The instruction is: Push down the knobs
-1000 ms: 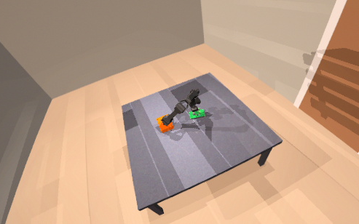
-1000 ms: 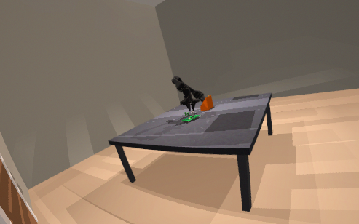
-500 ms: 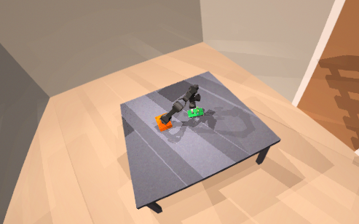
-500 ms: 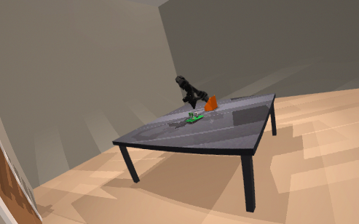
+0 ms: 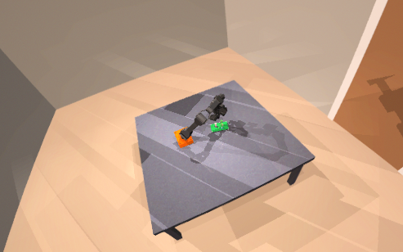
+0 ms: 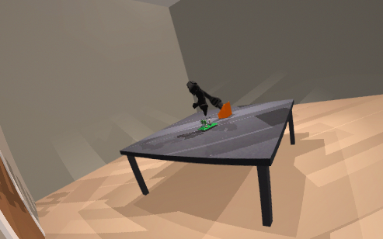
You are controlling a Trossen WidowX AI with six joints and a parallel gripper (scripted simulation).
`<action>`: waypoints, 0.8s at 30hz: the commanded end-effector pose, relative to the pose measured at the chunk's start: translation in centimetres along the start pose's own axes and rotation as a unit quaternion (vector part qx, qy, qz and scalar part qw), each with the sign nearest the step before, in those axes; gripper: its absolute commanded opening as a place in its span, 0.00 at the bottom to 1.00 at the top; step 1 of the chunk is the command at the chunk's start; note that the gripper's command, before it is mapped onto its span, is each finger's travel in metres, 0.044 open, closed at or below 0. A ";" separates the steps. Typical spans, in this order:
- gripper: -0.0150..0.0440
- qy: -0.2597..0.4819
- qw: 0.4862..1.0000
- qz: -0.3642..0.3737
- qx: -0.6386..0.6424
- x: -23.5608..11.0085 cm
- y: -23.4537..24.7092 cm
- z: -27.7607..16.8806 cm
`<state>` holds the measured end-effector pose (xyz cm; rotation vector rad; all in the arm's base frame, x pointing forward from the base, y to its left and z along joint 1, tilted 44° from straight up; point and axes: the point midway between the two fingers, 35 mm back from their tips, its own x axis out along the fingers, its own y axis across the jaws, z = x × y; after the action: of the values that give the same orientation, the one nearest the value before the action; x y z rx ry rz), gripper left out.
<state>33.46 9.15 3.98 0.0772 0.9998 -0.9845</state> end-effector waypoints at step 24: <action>0.25 -0.002 0.901 -0.026 0.433 -0.9 1.4 1.6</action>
<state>35.29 9.80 5.32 0.7396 0.5359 -1.3801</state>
